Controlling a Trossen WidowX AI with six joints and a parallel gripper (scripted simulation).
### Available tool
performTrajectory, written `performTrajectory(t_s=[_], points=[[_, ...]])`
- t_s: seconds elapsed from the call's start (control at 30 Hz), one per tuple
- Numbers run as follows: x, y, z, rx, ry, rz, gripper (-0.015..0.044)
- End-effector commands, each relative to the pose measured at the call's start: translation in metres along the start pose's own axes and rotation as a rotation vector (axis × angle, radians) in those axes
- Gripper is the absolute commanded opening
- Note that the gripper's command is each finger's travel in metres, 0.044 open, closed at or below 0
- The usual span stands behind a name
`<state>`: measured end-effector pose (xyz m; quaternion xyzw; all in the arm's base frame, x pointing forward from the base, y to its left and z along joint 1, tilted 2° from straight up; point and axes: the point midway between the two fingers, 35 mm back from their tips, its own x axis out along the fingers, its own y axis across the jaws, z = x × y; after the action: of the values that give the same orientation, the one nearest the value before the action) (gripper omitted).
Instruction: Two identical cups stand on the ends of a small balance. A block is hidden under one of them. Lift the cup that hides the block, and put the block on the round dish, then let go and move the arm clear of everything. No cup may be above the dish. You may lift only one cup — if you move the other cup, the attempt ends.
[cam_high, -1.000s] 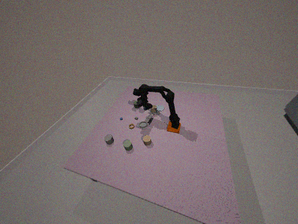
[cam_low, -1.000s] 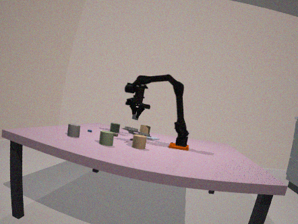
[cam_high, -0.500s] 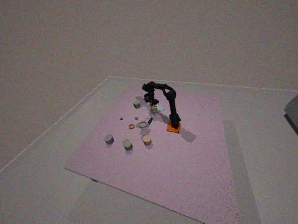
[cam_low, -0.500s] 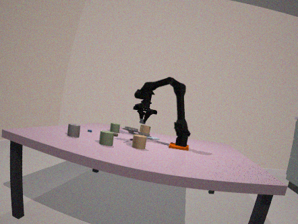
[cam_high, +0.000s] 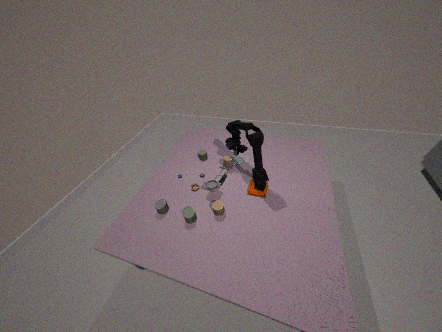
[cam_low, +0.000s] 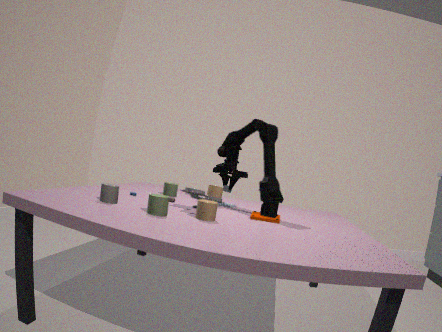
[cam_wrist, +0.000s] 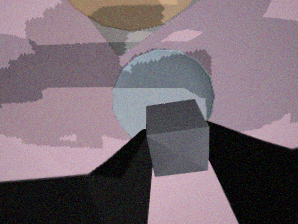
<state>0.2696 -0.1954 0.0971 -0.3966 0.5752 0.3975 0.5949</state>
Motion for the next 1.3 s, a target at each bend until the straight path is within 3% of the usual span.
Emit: performTrajectory(t_s=[0.0,0.4,1.1,1.27], points=[[0.005,0.004,-0.006,-0.014,-0.001,0.009,0.0],[0.046,0.004,-0.006,-0.014,-0.001,0.009,0.0],[0.067,0.004,-0.005,-0.014,-0.001,0.009,0.0],[0.061,0.002,-0.006,-0.012,-0.001,0.001,0.0131]])
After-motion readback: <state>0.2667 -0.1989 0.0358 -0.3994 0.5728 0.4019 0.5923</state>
